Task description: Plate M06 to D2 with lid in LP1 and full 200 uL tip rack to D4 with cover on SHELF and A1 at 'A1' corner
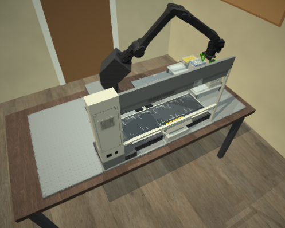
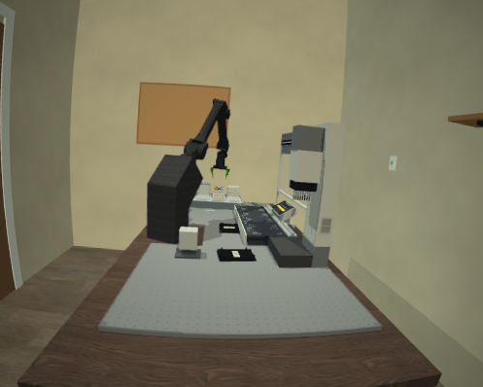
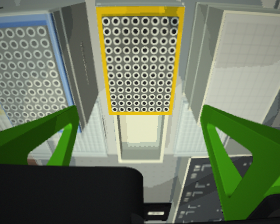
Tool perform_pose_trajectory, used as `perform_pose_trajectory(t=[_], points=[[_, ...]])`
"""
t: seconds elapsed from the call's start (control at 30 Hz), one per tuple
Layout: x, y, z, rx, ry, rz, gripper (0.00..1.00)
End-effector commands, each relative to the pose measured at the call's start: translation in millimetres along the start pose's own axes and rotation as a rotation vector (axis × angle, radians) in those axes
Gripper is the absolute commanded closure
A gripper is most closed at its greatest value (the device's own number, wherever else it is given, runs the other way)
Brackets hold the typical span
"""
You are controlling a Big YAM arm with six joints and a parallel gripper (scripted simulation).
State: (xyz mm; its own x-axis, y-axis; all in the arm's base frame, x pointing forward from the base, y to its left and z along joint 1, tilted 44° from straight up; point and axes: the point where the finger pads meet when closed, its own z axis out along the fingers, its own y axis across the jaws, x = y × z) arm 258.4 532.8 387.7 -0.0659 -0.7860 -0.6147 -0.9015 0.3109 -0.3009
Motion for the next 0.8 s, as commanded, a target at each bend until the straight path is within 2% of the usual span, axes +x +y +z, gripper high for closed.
perform_pose_trajectory(t=[0.0,0.07,0.1,0.2,0.33,0.43,0.53,0.77], points=[[-15,-14,-16.5,0.02,-0.058,0.008,0.0],[-16,-4,-12.0,0.009,-0.055,-0.002,0.0],[-11,-1,1.9,0.003,-0.034,-0.008,0.0],[-6,-5,10.1,0.008,-0.024,-0.004,0.0],[-6,-8,15.7,0.011,-0.025,0.001,0.0],[-14,-10,2.3,0.015,-0.058,0.002,0.0],[-10,-8,24.3,0.011,-0.031,0.0,0.0],[-8,-8,28.1,0.012,-0.035,0.0,0.0]])
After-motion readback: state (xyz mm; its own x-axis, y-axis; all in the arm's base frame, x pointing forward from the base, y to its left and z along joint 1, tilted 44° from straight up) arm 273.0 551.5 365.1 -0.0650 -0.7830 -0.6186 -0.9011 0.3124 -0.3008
